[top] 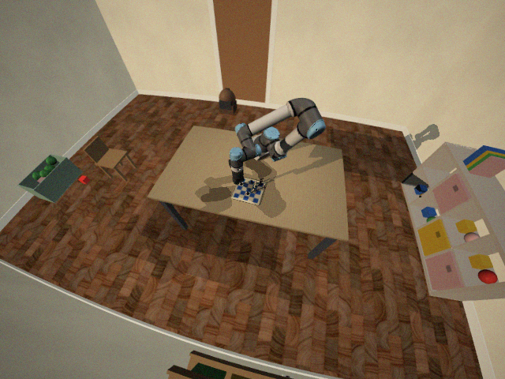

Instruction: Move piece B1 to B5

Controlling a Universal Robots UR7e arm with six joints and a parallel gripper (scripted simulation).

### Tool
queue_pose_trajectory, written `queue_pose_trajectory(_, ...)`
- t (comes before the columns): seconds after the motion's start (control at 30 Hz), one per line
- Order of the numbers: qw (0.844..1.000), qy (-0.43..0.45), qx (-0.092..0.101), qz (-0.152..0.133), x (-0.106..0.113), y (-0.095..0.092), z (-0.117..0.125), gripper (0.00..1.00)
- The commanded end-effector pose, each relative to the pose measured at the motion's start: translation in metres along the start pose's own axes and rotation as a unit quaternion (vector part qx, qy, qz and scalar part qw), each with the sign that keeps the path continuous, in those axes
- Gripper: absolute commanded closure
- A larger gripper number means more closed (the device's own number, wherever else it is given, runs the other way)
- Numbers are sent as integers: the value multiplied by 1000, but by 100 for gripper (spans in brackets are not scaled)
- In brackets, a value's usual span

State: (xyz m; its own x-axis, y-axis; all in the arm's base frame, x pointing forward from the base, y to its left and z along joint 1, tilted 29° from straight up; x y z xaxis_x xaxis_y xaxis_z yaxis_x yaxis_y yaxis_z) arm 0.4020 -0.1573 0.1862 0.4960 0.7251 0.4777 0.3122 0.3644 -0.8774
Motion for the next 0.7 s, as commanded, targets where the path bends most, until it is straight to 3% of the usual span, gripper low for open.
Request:
queue_pose_trajectory(0.0, 1000, 0, -1, 0, 0, 0, -1, 100)
queue_pose_trajectory(0.33, 1000, 0, -1, 0, 0, 7, -1, 100)
queue_pose_trajectory(0.67, 1000, 0, -1, 0, 0, 48, -1, 100)
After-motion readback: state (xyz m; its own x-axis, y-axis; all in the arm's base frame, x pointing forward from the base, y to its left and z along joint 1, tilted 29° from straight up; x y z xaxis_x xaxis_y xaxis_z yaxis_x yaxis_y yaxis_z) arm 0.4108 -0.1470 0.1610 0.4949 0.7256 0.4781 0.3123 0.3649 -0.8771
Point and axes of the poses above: the point where the finger pads meet when closed, its own y axis out along the fingers, its own z axis across the jaws, x = y × z, the point moved 8 cm from there along -y, back along the fingers, and after that the axes turned 14 degrees about -y, right-handed, at the moved point
